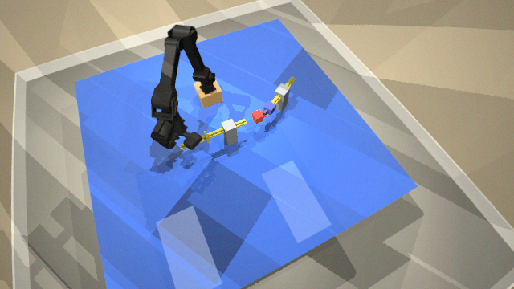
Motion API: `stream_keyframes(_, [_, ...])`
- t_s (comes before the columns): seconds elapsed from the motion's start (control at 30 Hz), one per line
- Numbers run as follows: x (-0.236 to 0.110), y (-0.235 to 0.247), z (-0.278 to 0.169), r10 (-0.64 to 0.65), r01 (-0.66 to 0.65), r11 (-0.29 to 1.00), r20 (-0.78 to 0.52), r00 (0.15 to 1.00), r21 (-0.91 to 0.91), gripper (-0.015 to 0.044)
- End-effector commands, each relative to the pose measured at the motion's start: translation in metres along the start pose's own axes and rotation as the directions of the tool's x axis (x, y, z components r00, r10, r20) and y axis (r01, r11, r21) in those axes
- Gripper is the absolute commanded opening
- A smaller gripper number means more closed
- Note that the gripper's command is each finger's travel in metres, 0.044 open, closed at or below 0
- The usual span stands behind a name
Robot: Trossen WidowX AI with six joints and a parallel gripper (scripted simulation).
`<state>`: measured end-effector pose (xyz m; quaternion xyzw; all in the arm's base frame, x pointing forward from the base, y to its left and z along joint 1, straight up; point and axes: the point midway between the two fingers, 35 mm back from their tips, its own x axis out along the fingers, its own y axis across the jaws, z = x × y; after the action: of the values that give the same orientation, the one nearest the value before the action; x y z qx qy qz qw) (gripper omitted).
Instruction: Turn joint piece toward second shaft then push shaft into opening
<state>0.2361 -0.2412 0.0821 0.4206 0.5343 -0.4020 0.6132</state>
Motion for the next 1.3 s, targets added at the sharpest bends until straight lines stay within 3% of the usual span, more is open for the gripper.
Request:
stream_keyframes(0.0, [0.005,-0.001,0.000,0.012,-0.013,0.993,0.006,1.000,0.115,0.0440])
stream_keyframes(0.4, [0.021,-0.005,-0.002,0.042,-0.048,0.878,0.023,0.999,0.476,0.0440])
stream_keyframes(1.27, [0.052,-0.003,-0.003,0.042,-0.048,0.875,0.024,0.999,0.481,0.0440])
